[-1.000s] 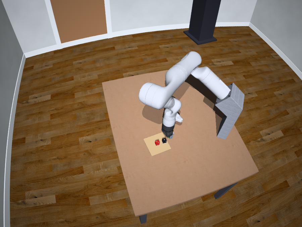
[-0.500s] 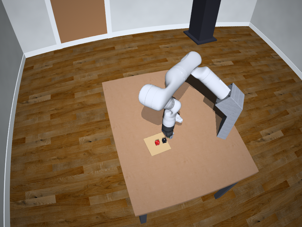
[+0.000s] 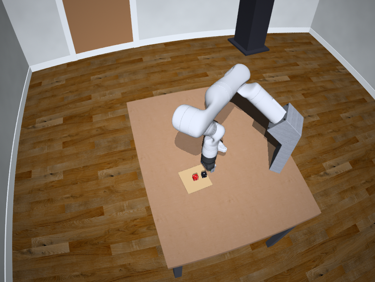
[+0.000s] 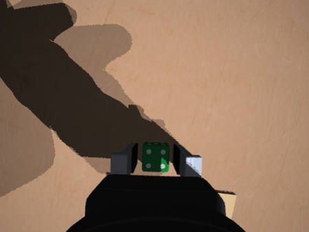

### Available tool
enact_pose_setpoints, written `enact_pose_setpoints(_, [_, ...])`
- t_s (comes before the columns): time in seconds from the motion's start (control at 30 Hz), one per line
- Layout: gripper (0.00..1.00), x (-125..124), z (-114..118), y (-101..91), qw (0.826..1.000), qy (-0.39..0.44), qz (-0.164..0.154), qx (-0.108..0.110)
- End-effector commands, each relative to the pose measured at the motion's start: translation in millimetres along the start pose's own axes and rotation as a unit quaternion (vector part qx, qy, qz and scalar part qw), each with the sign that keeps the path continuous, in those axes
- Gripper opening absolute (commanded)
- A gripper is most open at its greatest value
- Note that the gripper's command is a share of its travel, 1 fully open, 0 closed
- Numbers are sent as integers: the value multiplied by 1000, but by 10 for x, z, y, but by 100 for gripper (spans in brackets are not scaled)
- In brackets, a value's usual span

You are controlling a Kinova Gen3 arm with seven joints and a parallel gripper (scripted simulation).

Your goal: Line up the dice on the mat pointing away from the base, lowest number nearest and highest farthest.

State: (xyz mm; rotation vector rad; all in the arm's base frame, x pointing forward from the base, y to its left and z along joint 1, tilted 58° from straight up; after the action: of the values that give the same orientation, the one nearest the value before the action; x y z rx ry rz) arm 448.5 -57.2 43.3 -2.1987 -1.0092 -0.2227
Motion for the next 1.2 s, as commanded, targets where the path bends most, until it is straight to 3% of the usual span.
enact_pose_setpoints(0.0, [79,2,1,-3,1000,0,0,0])
enact_pose_setpoints(0.33, [79,2,1,-3,1000,0,0,0])
enact_pose_setpoints(0.37, [49,2,1,-3,1000,0,0,0])
enact_pose_setpoints(1.17, [49,2,1,-3,1000,0,0,0])
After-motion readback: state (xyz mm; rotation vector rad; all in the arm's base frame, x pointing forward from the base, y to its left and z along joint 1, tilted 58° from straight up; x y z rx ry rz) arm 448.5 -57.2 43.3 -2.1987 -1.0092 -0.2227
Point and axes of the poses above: the point where the finger pads meet when closed, its own y axis out along the fingers, its own z axis across the jaws, x = y × z, the point moved 1 cm from there along -y, back along the fingers, and after that the axes turned 6 degrees about -y, right-handed, at the moved point
